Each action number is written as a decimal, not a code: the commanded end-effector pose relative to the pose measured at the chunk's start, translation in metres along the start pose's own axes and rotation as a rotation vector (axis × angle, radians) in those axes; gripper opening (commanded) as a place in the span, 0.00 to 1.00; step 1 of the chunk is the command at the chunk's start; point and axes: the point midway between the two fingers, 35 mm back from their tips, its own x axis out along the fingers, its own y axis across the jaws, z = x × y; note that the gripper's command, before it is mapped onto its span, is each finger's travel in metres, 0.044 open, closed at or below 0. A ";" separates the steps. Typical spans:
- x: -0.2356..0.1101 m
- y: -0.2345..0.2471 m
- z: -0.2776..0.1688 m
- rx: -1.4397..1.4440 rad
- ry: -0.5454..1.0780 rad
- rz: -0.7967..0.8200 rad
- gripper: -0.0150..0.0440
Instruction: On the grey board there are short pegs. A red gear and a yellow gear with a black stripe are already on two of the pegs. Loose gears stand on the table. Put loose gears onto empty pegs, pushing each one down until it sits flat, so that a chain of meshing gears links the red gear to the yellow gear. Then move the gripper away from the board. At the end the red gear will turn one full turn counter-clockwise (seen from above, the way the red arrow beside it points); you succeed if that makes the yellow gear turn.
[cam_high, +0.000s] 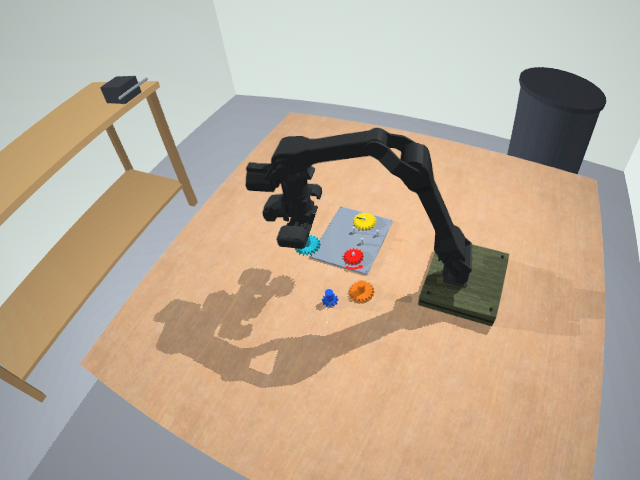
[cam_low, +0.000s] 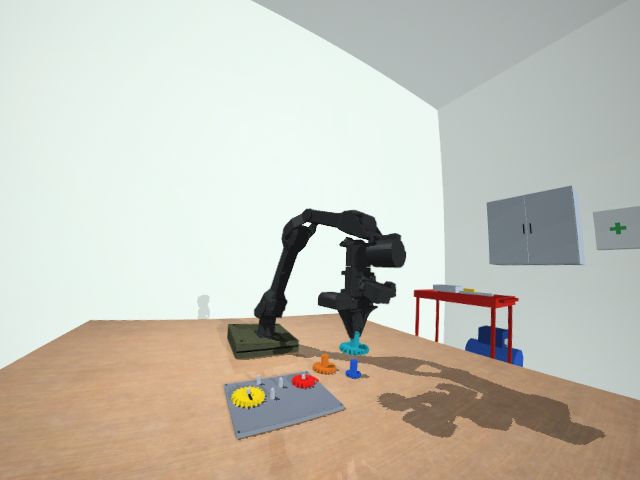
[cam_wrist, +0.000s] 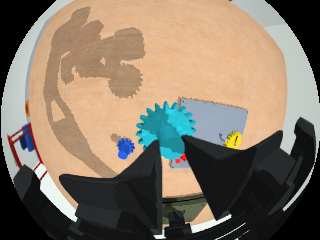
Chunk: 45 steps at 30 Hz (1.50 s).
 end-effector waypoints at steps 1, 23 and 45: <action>-0.011 0.000 -0.001 -0.004 -0.002 0.002 0.25; -0.032 -0.012 -0.012 -0.005 0.000 0.000 0.25; -0.014 -0.042 -0.031 -0.005 0.002 -0.003 0.25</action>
